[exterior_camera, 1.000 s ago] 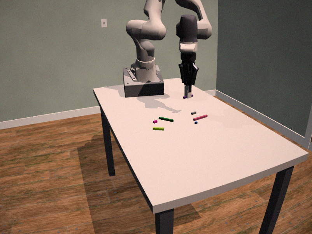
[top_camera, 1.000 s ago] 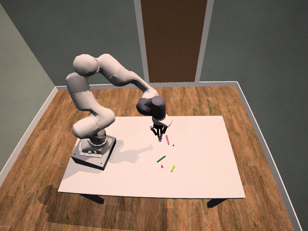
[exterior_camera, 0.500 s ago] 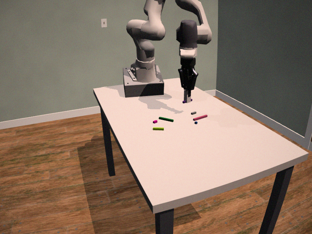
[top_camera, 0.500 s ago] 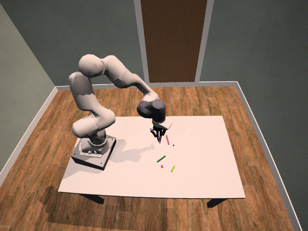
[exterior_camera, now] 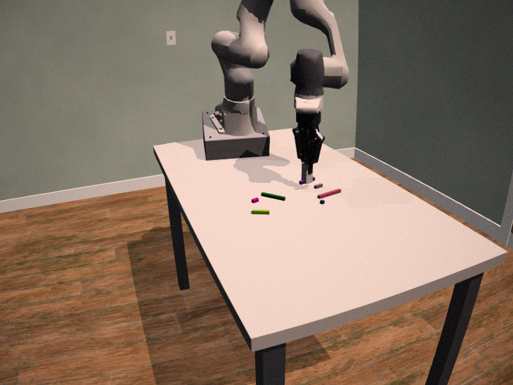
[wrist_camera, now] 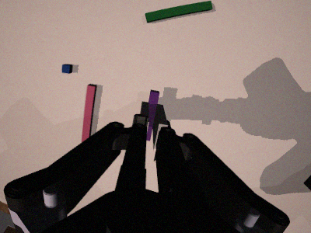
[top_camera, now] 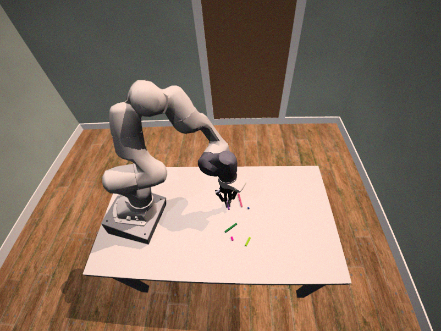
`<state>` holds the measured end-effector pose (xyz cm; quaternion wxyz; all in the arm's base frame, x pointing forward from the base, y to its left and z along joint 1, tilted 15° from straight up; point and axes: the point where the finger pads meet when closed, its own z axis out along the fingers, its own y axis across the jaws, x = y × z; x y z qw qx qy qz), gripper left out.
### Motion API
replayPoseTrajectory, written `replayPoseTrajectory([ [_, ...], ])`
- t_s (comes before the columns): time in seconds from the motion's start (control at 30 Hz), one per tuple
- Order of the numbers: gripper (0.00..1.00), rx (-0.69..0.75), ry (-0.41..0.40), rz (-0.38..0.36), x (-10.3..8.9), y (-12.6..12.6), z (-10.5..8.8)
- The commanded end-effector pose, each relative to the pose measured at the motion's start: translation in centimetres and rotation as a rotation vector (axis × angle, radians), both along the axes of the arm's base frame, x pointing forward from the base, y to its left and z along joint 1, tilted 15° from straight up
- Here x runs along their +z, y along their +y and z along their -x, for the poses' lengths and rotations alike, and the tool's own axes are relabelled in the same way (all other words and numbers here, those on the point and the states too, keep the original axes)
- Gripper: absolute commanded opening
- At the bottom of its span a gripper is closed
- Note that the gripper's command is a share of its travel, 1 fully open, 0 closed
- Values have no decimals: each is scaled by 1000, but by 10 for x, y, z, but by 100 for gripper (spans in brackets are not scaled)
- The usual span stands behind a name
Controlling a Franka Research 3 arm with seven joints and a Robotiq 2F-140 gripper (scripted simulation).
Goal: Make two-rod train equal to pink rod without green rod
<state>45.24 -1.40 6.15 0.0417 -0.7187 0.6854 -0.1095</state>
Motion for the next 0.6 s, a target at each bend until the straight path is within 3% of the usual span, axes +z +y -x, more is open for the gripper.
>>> replayPoseTrajectory([
  [0.0, 3, 19, -29, 19, -5, -5, -14],
  [0.57, 3, 19, -29, 19, -8, -6, -14],
])
